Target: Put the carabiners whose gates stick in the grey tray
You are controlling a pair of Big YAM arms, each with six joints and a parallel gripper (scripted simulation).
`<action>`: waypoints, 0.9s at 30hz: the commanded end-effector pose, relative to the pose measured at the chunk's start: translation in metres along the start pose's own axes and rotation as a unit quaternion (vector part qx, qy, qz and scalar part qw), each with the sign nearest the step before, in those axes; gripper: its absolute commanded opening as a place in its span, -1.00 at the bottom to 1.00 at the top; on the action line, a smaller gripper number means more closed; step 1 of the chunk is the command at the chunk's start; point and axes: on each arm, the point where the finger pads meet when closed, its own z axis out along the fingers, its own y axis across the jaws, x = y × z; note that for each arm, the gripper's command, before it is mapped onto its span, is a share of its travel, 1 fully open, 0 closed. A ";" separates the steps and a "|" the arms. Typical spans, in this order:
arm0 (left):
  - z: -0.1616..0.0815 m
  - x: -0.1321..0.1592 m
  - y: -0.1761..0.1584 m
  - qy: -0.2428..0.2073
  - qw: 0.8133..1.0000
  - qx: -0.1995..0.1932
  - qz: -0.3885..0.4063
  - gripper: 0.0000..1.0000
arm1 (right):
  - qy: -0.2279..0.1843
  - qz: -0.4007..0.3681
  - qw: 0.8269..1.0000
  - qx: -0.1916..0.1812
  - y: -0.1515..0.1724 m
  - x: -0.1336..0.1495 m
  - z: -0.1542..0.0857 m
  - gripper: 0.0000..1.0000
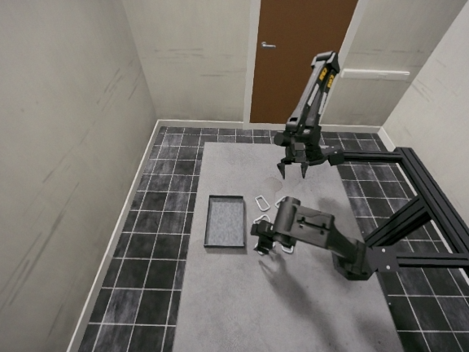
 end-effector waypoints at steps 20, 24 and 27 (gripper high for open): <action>-0.024 0.051 0.005 -0.028 0.990 0.022 0.133 1.00 | -0.010 0.002 1.000 0.012 -0.012 -0.010 -0.002 1.00; -0.024 0.051 0.005 -0.028 0.990 0.022 0.133 1.00 | -0.010 0.002 1.000 0.012 -0.012 -0.010 -0.002 1.00; -0.023 0.051 0.001 -0.027 0.990 0.026 0.135 0.77 | -0.010 0.002 1.000 0.012 -0.012 -0.010 -0.002 1.00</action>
